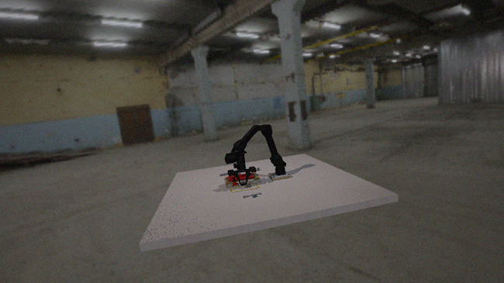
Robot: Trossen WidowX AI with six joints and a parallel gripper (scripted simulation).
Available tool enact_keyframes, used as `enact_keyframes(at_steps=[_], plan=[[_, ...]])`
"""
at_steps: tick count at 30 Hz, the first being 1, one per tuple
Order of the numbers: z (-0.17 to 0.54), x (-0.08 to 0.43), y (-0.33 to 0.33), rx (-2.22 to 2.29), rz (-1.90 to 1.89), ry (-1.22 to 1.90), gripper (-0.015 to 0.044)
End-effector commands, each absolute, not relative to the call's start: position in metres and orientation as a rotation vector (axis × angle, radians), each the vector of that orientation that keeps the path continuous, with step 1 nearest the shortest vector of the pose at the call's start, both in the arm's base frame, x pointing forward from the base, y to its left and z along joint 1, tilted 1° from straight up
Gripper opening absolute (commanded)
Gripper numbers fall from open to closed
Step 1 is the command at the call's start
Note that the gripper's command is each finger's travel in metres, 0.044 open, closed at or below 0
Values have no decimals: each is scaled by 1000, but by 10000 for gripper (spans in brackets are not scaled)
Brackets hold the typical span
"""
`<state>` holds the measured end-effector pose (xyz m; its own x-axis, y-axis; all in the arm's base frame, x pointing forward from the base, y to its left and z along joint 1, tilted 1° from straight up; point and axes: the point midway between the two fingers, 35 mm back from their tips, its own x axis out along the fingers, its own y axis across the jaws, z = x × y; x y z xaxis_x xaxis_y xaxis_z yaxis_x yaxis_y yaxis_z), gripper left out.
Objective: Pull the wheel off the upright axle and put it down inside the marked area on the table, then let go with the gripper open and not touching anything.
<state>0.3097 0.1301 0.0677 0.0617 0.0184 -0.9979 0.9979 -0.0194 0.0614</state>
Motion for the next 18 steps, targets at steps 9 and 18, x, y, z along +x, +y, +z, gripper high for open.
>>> enact_keyframes(at_steps=[9,18], plan=[[41,307,129,1258,-1179,1172,53],[43,307,129,1258,-1179,1172,289]])
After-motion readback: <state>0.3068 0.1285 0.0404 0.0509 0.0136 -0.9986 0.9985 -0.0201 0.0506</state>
